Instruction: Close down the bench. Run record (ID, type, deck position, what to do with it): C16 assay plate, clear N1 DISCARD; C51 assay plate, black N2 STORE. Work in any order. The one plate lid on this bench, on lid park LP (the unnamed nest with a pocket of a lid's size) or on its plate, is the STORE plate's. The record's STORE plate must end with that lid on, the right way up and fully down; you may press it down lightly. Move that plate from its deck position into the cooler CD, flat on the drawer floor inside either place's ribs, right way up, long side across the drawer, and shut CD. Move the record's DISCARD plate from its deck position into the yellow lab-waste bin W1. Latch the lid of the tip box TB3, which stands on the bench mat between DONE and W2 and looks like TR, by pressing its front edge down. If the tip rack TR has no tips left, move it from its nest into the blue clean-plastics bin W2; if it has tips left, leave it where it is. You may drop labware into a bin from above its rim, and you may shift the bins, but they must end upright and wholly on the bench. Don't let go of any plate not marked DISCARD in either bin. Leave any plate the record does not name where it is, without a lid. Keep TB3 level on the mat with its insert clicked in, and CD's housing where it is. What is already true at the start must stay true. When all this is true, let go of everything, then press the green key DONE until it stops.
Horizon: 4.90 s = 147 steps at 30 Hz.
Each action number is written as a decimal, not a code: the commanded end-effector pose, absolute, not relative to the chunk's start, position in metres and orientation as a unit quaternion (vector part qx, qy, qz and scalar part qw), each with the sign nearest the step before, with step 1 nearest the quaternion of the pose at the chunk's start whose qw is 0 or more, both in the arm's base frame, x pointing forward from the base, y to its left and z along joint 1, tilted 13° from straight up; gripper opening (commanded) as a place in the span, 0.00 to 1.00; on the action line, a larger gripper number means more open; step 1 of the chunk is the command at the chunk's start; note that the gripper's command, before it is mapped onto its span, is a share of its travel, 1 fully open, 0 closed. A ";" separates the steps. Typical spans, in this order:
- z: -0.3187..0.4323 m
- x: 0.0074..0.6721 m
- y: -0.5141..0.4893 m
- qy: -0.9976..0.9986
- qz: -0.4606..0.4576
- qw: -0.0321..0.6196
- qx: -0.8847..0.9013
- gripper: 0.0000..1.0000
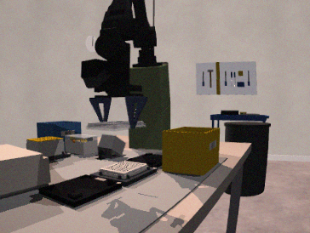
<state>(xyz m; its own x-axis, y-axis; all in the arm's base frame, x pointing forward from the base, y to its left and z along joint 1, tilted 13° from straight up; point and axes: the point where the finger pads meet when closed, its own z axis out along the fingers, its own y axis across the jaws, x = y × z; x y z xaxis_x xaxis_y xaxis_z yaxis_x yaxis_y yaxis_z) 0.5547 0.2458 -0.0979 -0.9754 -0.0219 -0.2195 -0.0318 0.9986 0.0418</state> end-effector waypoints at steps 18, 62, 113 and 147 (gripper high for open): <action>-0.086 0.518 0.277 0.990 0.035 0.134 -0.014 0.00; -0.112 0.421 0.310 0.991 0.035 0.129 -0.014 0.00; -0.146 0.304 0.345 0.992 0.030 0.119 -0.015 0.00; -0.143 0.308 0.347 0.992 0.032 0.119 -0.014 1.00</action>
